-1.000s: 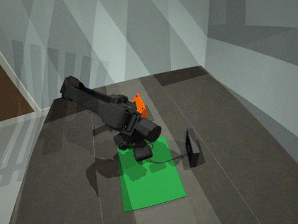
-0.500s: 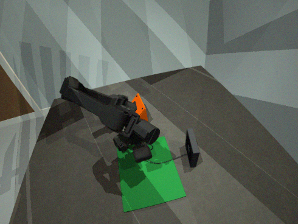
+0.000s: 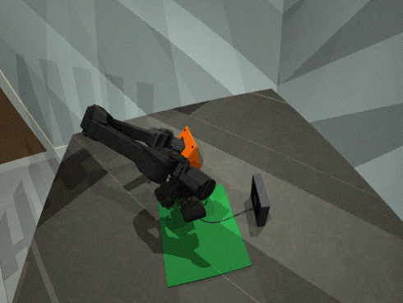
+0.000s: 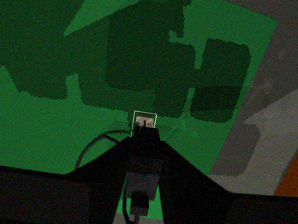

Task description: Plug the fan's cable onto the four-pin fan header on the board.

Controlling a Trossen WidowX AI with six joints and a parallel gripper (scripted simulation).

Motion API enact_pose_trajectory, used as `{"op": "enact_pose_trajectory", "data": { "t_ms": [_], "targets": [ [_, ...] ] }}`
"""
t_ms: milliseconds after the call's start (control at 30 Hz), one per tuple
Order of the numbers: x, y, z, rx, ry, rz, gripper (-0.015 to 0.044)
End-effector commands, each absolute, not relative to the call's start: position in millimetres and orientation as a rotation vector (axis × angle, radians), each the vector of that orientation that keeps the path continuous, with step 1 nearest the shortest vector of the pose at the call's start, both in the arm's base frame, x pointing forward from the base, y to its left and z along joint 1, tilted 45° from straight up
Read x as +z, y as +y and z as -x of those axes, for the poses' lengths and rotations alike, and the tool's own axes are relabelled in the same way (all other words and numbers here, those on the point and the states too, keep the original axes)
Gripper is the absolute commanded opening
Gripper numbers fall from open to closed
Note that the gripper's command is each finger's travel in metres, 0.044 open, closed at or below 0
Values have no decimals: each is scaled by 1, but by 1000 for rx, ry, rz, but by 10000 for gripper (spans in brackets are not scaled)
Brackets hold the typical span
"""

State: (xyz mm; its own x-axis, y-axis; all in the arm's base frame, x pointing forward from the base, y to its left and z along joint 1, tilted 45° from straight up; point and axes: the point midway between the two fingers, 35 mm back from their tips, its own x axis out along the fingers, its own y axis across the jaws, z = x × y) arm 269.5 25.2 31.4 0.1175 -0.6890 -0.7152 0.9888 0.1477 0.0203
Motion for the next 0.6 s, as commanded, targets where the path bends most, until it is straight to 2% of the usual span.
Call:
{"op": "enact_pose_trajectory", "data": {
  "t_ms": [0,567],
  "targets": [
    [32,25,-271,-1330,638,-579,0],
    [30,24,-272,-1331,636,-581,0]
  ]
}}
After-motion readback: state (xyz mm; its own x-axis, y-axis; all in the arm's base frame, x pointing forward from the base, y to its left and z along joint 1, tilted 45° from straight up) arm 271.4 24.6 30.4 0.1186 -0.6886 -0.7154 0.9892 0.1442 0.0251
